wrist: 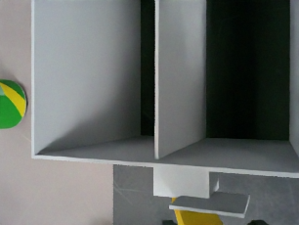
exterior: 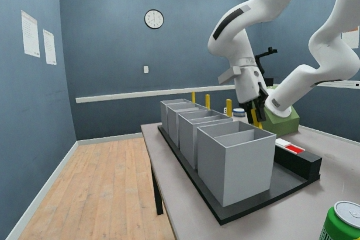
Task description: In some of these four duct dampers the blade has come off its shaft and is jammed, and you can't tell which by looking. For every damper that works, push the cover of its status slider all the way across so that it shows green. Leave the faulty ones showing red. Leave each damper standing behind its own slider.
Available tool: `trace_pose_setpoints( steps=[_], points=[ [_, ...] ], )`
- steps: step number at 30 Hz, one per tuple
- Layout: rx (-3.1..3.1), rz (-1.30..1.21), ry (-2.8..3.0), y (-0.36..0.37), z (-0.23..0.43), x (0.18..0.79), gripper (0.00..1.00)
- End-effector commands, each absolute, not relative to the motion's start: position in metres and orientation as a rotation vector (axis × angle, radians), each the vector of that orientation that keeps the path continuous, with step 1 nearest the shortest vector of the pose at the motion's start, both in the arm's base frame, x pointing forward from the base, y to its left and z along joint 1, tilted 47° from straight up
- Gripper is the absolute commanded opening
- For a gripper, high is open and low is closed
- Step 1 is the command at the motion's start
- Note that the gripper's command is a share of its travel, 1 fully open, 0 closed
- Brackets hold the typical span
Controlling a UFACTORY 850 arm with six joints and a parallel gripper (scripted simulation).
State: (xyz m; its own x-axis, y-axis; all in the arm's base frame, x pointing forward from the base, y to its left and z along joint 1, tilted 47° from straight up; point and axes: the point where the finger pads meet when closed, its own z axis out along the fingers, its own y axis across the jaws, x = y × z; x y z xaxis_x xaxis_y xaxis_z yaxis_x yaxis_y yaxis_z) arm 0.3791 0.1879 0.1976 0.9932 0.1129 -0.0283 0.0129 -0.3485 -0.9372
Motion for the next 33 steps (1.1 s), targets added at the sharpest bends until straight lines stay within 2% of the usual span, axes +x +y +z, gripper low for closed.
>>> trace_pose_setpoints(
  steps=[1, 18, 29, 33],
  points=[
    [-1.925, 0.101, -0.09, 0.175, 0.203, 0.381, 0.39],
    [-1.925, 0.101, -0.09, 0.126, 0.221, 0.387, 0.39],
    [-1.927, 0.101, -0.091, 0.12, 0.224, 0.389, 0.39],
    [-2.052, 0.101, -0.1, 0.131, 0.245, 0.425, 0.39]
  ],
)
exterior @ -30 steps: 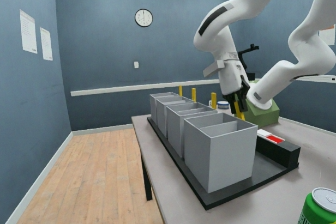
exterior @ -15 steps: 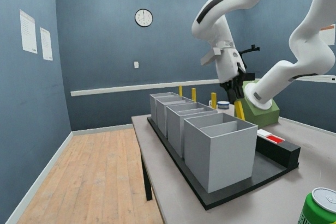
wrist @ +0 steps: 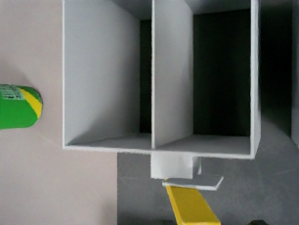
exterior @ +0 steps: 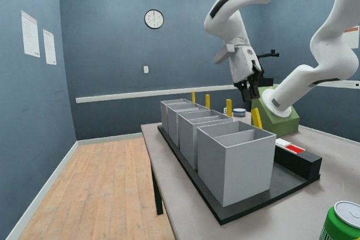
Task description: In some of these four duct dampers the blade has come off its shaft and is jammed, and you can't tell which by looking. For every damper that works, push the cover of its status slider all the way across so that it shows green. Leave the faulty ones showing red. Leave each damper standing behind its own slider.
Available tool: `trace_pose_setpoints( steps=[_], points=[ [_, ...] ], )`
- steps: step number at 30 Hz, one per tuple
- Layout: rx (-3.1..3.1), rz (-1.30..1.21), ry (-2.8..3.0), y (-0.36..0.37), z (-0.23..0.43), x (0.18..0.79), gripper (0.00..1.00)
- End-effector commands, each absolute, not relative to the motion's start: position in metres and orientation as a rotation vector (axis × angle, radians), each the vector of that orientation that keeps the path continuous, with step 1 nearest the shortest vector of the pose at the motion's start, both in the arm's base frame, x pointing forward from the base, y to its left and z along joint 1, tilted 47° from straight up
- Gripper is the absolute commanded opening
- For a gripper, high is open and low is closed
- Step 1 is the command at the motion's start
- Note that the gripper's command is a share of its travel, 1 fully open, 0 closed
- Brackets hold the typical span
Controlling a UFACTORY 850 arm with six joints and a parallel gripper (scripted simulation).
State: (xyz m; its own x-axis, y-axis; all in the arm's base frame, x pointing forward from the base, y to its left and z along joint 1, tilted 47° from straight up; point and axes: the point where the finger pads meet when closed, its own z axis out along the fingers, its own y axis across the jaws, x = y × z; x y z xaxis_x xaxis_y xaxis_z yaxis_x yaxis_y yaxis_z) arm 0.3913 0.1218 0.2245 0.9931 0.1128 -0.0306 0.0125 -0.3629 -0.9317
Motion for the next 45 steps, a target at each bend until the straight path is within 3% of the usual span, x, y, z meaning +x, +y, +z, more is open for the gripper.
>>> trace_pose_setpoints(
  steps=[1, 15, 45],
  points=[
    [-2.06, 0.1, -0.101, 0.131, 0.247, 0.427, 0.39],
    [-2.31, 0.089, -0.117, 0.153, 0.292, 0.5, 0.39],
    [-2.317, 0.088, -0.117, 0.154, 0.294, 0.501, 0.39]
  ],
)
